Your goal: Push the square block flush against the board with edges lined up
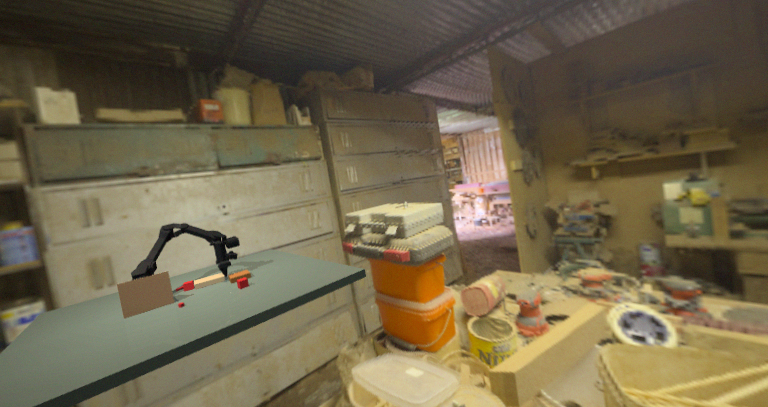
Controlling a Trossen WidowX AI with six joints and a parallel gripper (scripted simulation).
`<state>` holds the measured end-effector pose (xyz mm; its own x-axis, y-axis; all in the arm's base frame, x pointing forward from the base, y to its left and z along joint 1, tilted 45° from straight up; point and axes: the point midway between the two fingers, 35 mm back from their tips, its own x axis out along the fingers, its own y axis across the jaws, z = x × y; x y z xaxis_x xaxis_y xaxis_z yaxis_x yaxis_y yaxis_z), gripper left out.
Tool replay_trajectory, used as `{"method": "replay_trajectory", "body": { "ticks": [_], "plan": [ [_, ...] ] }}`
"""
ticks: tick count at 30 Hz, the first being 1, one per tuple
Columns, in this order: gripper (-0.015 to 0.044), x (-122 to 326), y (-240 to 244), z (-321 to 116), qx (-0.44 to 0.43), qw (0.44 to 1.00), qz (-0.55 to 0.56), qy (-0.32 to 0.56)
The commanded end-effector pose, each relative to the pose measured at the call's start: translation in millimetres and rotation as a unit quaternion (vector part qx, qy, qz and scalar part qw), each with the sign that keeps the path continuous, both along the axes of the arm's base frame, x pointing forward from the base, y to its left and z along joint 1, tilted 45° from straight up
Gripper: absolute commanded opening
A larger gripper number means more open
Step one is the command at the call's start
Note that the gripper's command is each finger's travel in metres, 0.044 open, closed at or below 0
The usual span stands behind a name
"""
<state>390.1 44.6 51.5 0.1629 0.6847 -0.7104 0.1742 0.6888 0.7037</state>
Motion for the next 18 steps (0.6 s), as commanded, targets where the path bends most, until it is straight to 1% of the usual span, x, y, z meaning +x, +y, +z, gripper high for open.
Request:
{"method": "replay_trajectory", "body": {
  "ticks": [1,18],
  "plan": [
    [0.0000,-4.4,4.9,-2.8,0.003,1.000,0.003,0.010],
    [0.0000,1.1,3.6,-2.6,0.003,1.000,0.003,0.010]
  ]
}}
